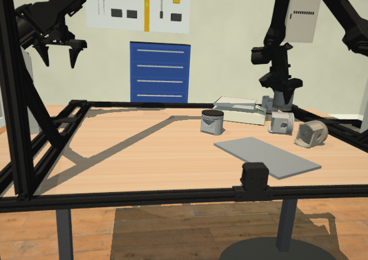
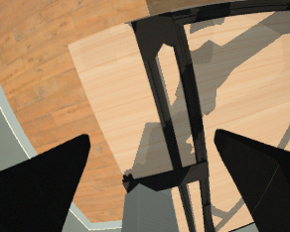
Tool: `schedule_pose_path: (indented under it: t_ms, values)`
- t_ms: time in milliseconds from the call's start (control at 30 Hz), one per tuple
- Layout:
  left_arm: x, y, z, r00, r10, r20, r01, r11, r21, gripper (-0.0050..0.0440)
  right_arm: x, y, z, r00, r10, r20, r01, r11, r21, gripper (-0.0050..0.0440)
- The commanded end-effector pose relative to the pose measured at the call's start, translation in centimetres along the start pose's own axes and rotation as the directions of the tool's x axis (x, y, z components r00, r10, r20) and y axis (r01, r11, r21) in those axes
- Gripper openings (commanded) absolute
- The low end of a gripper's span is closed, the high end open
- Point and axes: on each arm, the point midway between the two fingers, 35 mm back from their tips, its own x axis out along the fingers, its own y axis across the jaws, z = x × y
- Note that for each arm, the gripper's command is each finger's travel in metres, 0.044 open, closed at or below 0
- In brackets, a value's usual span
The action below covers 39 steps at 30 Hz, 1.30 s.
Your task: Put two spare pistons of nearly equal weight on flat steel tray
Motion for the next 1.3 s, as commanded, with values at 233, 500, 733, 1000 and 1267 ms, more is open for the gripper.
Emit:
schedule_pose_path:
  t_ms: [233,500,733,1000,1267]
  values:
    - [0.0,0.0,0.0,1.0,-0.002,0.001,0.002,1.0,0.0,0.044,1.6,0.0,-0.1,1.0,-0.001,-0.012,0.001,1.0,0.01,0.0158]
    - [0.0,0.0,0.0,1.0,-0.002,0.001,0.002,1.0,0.0,0.044,2.9,0.0,0.1,1.0,-0.001,-0.012,0.001,1.0,0.01,0.0158]
    - [0.0,0.0,0.0,1.0,-0.002,0.001,0.002,1.0,0.0,0.044,3.8,0.0,0.2,1.0,-0.001,-0.012,0.001,1.0,0.01,0.0158]
    - [0.0,0.0,0.0,1.0,-0.002,0.001,0.002,1.0,0.0,0.044,4.4,0.0,0.3,1.0,-0.001,-0.012,0.001,1.0,0.01,0.0158]
    - [0.0,0.0,0.0,1.0,-0.002,0.001,0.002,1.0,0.0,0.044,4.4,0.0,0.3,1.0,-0.001,-0.012,0.001,1.0,0.01,0.0378]
